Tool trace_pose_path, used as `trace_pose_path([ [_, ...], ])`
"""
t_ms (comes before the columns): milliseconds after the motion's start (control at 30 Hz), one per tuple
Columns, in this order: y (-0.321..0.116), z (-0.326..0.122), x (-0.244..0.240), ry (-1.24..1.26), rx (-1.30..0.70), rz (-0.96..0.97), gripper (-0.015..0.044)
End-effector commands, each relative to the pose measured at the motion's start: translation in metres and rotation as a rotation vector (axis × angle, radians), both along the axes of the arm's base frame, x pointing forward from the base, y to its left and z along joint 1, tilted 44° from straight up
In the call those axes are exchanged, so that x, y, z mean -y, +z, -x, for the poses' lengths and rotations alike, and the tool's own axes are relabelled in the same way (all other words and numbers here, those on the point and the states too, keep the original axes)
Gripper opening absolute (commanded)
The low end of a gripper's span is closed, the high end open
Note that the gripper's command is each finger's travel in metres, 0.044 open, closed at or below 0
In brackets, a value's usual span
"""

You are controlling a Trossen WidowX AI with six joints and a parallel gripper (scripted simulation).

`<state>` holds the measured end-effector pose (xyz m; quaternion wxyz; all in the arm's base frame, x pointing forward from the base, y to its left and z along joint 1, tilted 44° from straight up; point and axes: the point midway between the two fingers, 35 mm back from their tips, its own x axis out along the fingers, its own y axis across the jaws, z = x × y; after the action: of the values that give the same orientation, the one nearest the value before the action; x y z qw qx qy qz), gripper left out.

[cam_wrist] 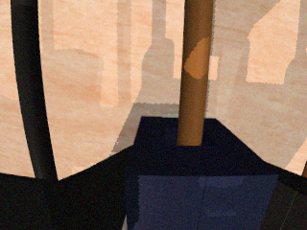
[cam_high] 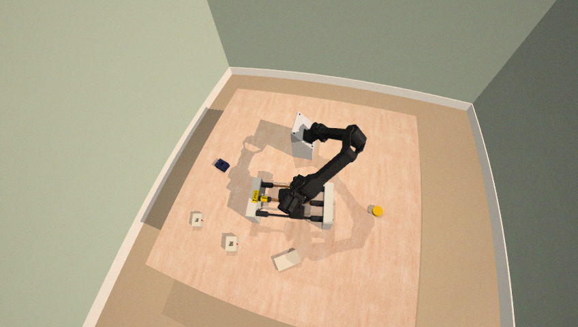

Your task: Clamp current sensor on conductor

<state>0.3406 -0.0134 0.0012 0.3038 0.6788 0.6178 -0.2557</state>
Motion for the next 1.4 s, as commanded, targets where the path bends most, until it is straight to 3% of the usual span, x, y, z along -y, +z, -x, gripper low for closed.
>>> trace_pose_path([
  [0, 0.0002, 0.0001, 0.0, 0.001, 0.0, 0.0, 0.0079],
  [233, 0.0002, 0.0001, 0.0, 0.001, 0.0, 0.0, 0.026],
  [1333, 0.0002, 0.0001, 0.0, 0.001, 0.0, 0.0, 0.026],
  [1367, 0.0002, 0.0001, 0.0, 0.001, 0.0, 0.0, 0.0286],
])
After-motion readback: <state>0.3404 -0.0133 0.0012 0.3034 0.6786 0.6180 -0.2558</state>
